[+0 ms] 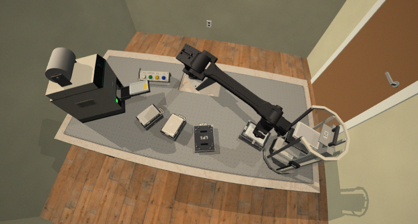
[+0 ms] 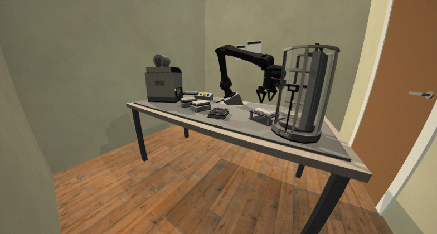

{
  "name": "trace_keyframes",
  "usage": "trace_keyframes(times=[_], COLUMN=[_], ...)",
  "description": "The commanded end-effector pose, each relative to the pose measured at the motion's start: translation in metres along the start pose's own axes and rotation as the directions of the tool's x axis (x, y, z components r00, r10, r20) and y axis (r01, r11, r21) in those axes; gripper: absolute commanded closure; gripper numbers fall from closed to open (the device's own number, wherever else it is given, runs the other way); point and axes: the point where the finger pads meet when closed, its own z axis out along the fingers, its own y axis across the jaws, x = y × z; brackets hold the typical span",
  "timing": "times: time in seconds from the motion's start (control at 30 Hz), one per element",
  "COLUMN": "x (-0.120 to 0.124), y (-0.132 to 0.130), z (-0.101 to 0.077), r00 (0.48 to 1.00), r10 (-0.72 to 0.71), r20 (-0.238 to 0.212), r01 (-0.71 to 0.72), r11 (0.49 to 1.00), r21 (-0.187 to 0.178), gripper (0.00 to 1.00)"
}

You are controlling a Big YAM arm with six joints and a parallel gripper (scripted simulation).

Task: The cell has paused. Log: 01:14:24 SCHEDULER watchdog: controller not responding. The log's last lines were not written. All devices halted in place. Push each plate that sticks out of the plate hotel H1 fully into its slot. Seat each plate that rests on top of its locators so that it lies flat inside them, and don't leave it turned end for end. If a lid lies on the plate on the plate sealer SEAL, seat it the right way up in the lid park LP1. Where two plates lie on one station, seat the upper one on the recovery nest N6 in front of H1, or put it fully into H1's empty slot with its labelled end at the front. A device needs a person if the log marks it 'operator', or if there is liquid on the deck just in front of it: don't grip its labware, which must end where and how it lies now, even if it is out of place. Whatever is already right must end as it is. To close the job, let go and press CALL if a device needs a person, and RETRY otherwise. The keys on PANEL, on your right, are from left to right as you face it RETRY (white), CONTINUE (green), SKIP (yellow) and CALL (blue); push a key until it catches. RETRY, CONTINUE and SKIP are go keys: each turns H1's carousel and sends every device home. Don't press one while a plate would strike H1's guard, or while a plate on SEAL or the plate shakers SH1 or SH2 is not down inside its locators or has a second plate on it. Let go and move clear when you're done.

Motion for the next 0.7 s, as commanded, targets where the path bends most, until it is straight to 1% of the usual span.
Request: trace_keyframes(times=[0.0,0.07,0.1,0.17,0.23,0.33,0.37,0.47,0.53,0.67], x=[-0.018,-0.018,-0.018,-0.017,-0.017,-0.017,-0.018,-0.016,-0.015,-0.015], y=[-0.005,-0.002,-0.002,-0.005,-0.004,-0.002,0.004,-0.003,-0.005,-0.002], z=[-0.048,-0.046,-0.049,-0.061,-0.065,-0.065,-0.055,-0.076,-0.087,-0.091], r00=[0.997,0.998,0.998,0.997,0.997,0.998,0.999,0.998,0.997,0.998], r10=[0.022,0.015,0.016,0.021,0.02,0.017,0.007,0.018,0.022,0.017], r20=[0.071,0.058,0.059,0.07,0.068,0.062,0.041,0.064,0.073,0.061], r01=[-0.022,-0.016,-0.016,-0.022,-0.021,-0.018,-0.007,-0.018,-0.022,-0.017], r11=[1.0,1.0,1.0,1.0,1.0,1.0,1.0,1.0,1.0,1.0], r21=[0.005,0.004,0.004,0.004,0.004,0.003,0.003,0.003,0.003,0.002], gripper=[0.0,0.0,0.0,0.0,0.0,0.0,0.0,0.0,0.0,0.0])
